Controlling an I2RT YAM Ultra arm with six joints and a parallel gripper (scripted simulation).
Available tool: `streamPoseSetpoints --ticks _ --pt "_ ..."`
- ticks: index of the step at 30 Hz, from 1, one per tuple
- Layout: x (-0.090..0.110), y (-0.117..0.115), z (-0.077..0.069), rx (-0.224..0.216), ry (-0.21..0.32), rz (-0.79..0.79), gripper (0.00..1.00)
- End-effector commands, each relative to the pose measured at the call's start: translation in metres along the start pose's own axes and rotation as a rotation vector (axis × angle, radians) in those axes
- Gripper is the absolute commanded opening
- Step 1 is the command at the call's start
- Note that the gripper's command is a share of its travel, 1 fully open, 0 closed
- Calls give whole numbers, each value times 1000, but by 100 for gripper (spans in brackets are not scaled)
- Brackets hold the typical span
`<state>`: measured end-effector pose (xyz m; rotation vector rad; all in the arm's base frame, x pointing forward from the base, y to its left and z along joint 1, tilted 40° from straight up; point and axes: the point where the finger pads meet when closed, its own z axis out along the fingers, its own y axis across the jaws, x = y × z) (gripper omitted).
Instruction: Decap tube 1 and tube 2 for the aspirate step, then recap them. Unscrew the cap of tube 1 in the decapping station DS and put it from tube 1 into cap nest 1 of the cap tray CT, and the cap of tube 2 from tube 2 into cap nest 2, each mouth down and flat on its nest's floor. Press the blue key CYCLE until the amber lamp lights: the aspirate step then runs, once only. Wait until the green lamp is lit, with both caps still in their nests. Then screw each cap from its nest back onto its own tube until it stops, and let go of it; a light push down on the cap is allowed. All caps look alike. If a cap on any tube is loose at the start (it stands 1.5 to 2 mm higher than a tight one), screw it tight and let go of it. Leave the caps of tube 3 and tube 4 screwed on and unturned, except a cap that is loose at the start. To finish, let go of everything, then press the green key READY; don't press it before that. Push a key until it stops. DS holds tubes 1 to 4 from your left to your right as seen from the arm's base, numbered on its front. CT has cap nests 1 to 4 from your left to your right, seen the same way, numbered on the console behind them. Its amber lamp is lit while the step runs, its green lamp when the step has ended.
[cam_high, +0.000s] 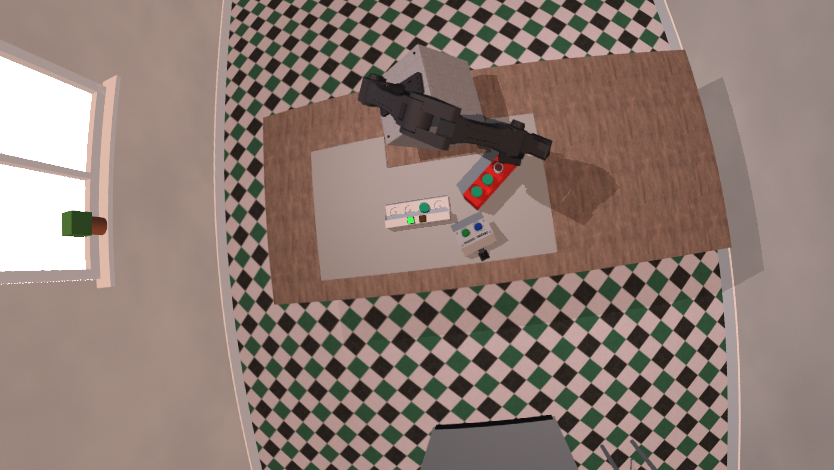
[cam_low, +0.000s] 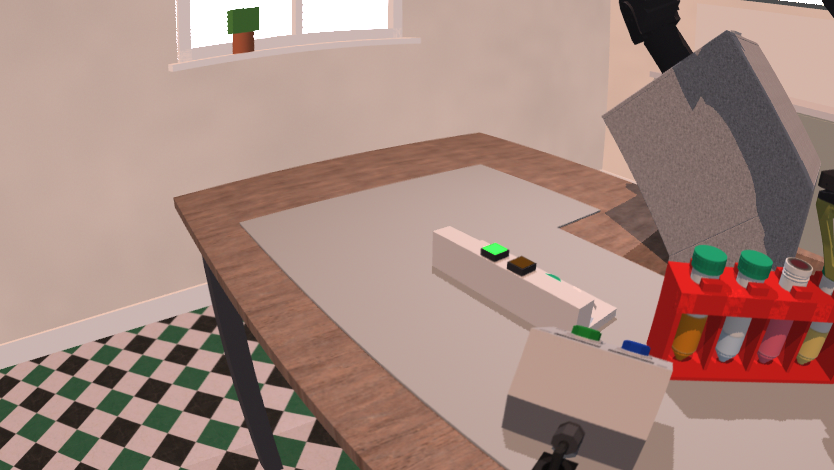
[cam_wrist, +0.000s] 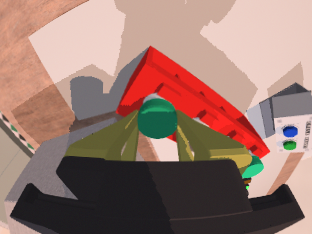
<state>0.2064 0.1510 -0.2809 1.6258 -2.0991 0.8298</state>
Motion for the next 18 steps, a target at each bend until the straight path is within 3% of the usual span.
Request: streamPoseSetpoints --ticks 1,18 --pt "-3 -1 -4 4 -12 131 0" --pt "-3 -1 -3 1 -13 631 0"
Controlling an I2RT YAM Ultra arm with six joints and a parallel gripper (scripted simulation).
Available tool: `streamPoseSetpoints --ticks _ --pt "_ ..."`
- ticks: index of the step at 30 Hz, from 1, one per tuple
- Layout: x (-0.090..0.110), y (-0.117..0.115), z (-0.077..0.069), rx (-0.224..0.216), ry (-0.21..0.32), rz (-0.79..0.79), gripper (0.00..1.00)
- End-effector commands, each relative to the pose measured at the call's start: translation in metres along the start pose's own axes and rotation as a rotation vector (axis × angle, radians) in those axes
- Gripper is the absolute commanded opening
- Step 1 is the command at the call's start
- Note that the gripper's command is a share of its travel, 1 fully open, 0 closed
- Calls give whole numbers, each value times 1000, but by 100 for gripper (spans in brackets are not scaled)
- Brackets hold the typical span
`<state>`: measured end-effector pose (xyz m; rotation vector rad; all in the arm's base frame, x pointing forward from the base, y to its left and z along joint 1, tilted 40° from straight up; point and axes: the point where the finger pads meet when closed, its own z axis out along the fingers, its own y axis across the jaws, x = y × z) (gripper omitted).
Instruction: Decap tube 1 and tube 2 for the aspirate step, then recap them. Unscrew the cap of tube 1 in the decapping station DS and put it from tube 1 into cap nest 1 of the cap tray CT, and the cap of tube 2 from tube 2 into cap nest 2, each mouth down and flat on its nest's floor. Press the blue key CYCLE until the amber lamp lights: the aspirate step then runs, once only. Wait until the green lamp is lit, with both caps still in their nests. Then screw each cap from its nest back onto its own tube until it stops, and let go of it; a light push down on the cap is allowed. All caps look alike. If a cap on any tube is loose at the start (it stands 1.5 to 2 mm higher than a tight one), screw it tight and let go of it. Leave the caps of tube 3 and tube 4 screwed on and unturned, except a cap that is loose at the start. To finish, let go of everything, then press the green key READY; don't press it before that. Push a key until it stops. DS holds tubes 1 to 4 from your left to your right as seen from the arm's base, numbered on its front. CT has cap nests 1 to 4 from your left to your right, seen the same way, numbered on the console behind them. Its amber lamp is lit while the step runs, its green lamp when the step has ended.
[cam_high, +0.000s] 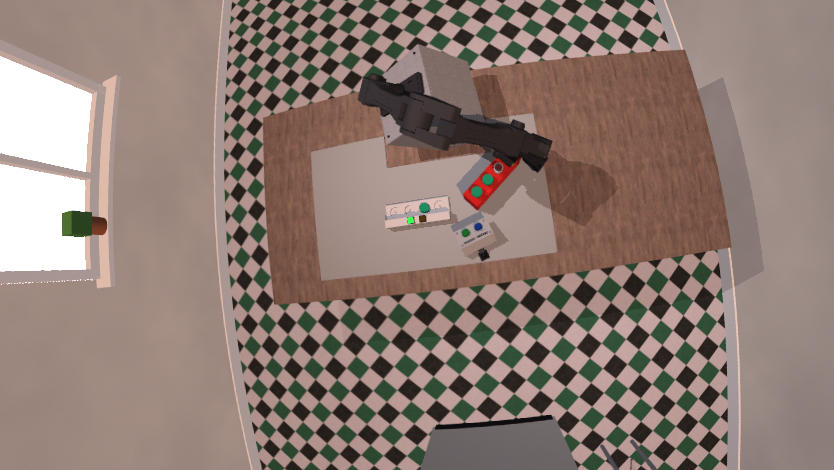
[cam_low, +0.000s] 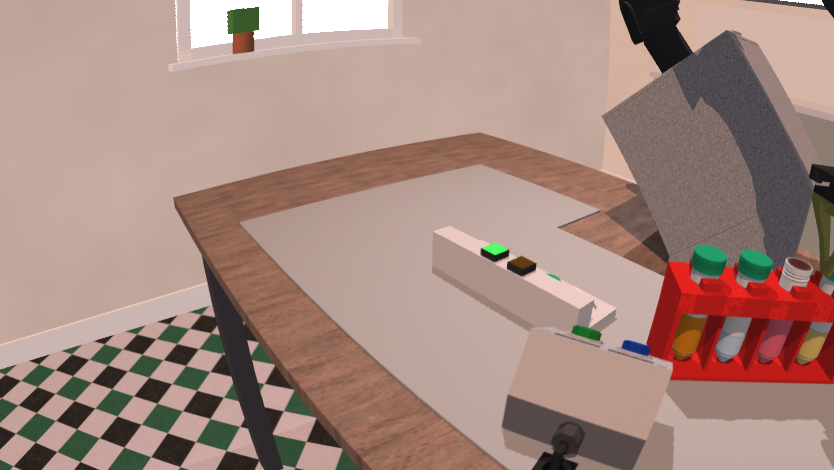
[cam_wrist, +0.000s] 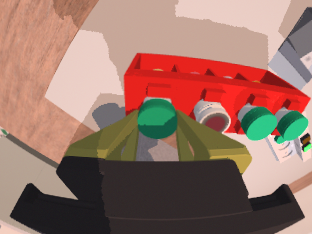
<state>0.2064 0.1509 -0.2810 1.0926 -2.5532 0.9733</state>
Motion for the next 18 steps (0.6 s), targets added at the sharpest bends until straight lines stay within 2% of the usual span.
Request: streamPoseSetpoints --ticks 1,6,7,18 --pt "-3 0 -3 -2 -13 141 0" --pt "-3 0 -3 -2 -13 141 0" --pt "-3 0 -3 -2 -13 141 49" --pt "-3 0 -3 -2 -13 141 49"
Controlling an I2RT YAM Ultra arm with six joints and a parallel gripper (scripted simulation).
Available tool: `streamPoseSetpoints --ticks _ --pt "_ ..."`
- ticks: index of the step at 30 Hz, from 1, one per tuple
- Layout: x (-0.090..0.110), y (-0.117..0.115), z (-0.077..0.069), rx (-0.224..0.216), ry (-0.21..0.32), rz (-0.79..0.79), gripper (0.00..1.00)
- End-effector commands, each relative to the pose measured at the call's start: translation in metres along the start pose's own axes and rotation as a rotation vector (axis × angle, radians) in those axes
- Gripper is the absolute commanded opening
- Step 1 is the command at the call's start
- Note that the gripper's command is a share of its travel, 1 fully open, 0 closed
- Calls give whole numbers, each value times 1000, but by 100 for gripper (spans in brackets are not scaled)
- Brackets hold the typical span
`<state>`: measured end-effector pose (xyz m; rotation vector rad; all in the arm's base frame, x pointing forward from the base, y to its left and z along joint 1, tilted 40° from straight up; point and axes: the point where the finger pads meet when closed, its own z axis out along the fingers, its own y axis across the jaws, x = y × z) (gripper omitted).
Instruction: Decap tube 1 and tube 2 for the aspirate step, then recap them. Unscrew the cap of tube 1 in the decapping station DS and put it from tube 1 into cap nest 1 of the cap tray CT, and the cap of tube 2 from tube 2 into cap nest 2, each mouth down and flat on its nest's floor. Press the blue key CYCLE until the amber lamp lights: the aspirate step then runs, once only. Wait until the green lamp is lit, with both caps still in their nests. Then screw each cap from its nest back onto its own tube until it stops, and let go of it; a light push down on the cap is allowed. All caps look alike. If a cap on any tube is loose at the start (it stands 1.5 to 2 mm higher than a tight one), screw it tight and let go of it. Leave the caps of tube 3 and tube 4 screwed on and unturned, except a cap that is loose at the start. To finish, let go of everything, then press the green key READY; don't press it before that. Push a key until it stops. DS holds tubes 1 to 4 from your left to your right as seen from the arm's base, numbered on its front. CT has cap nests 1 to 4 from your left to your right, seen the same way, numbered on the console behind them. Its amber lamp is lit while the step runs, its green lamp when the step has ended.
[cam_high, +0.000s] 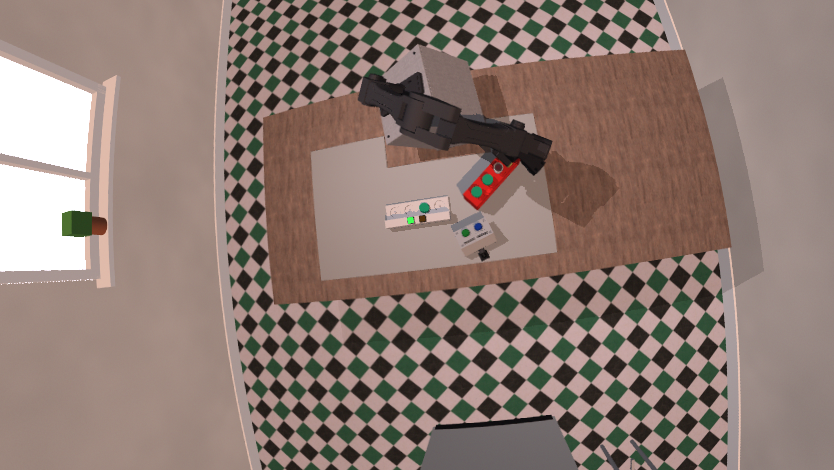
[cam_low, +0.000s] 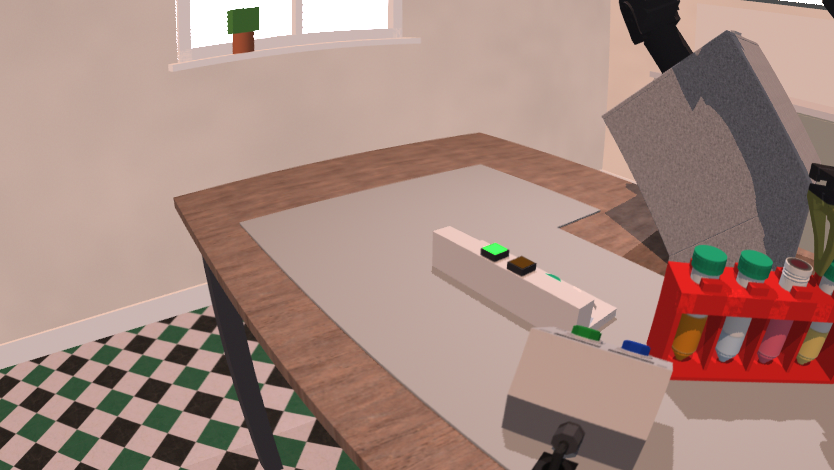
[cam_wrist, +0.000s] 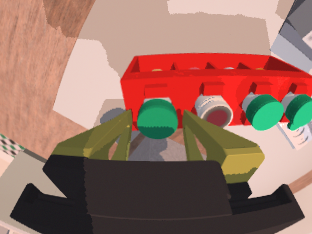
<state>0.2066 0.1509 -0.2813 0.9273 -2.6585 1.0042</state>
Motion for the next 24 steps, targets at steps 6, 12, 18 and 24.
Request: streamPoseSetpoints --ticks 6,12,18,24 --pt "-3 1 -5 -2 -12 -197 49" --pt "-3 1 -5 -1 -12 -357 49" --pt "-3 1 -5 1 -12 -597 49" --pt "-3 1 -5 2 -12 -837 49"
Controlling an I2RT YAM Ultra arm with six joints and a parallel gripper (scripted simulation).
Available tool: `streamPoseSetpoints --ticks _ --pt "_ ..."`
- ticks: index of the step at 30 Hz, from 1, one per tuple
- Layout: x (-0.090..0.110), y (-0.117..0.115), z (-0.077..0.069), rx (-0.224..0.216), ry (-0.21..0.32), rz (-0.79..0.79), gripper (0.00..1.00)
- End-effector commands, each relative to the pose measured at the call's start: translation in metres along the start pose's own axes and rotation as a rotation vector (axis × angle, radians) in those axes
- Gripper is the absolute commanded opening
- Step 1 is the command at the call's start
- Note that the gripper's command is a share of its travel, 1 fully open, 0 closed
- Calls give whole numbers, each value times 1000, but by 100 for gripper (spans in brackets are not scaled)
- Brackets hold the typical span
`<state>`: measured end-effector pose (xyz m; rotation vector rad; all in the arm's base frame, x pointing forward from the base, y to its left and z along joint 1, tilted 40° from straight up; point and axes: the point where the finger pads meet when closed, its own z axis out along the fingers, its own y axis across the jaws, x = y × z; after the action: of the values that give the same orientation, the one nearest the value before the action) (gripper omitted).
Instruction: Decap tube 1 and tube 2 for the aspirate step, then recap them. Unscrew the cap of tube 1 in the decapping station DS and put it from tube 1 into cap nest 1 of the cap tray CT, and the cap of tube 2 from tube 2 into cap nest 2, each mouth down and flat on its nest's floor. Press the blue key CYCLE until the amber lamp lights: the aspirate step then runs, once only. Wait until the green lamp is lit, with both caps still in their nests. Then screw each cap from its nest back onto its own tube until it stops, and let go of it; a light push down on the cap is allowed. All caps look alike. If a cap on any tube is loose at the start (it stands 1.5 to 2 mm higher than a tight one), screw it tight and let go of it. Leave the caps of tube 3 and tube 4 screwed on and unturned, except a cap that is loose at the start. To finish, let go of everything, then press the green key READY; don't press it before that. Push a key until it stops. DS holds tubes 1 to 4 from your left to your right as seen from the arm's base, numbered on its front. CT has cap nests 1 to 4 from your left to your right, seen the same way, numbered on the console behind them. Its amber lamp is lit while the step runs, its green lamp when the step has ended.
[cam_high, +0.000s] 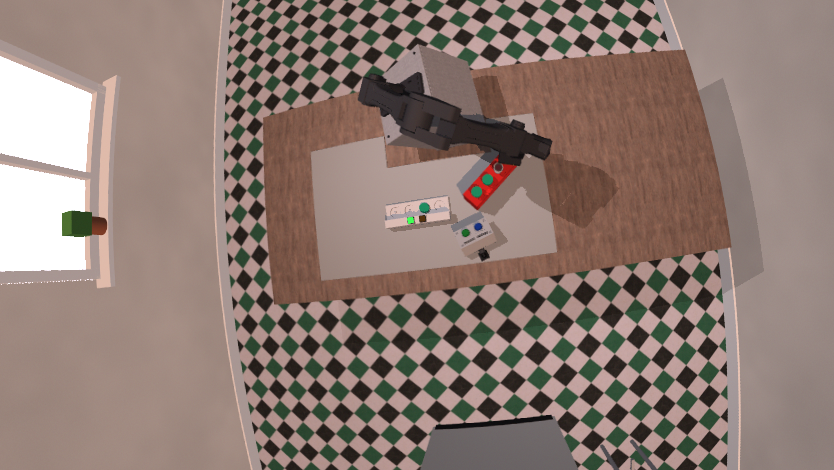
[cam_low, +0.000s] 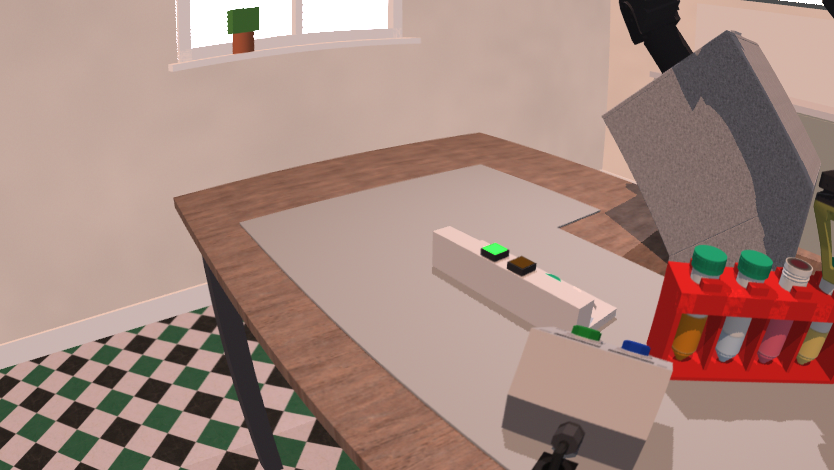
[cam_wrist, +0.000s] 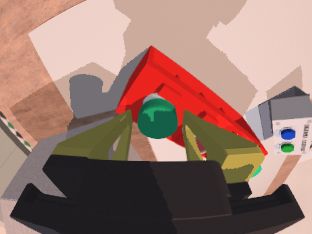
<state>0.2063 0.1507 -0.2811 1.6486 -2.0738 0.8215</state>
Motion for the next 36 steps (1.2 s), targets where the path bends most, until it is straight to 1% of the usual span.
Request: streamPoseSetpoints --ticks 1,3,5,20,22,36 --pt "-3 -1 -5 7 -11 -204 49" --pt "-3 -1 -5 7 -11 -284 49" --pt "-3 -1 -5 7 -11 -284 49" --pt "-3 -1 -5 10 -9 -884 49" --pt "-3 -1 -5 10 -9 -884 49" --pt "-3 -1 -5 13 -6 -1444 49"
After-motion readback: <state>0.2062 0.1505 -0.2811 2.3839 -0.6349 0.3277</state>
